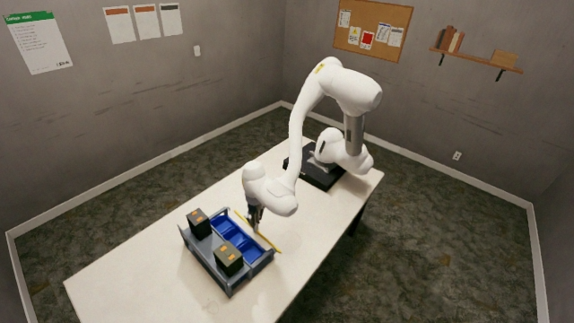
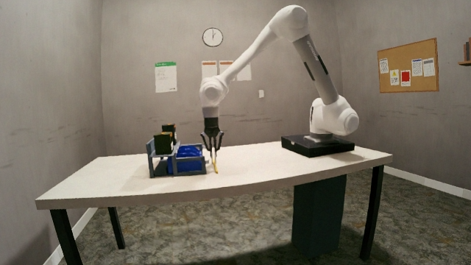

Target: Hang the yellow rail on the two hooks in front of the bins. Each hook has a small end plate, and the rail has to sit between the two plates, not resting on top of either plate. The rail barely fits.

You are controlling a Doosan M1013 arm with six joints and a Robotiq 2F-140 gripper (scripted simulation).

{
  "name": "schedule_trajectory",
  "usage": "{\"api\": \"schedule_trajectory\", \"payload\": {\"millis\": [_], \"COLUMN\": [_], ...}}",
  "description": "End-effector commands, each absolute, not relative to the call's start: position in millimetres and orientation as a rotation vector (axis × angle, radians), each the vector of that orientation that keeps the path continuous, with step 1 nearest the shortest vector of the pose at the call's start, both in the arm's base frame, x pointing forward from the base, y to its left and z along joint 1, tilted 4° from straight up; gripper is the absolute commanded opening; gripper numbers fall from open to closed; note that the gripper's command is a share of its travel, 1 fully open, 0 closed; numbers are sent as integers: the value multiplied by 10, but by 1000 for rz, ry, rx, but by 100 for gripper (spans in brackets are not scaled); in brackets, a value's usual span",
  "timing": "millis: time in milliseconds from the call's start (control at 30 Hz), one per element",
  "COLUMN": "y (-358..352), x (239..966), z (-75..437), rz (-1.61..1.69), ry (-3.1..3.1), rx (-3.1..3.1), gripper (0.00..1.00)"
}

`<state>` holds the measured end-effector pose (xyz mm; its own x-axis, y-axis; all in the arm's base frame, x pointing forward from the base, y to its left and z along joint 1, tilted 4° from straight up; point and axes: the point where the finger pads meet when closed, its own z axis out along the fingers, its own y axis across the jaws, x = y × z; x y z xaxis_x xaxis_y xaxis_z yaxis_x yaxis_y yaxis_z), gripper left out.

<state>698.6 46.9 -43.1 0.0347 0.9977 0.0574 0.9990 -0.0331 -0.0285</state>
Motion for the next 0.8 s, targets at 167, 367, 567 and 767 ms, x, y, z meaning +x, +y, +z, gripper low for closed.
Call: {"api": "schedule_trajectory", "payload": {"millis": [167,367,567,767], "y": [469,465,447,447], "x": [6986,6992,7019,7019], "z": [-429,-370,-132,-132], "rz": [-34,-34,-34,-34], "ry": [-2141,-2144,-2155,-2155], "rx": [-2215,-2213,-2202,-2202], "gripper": [10,10,10,10]}}
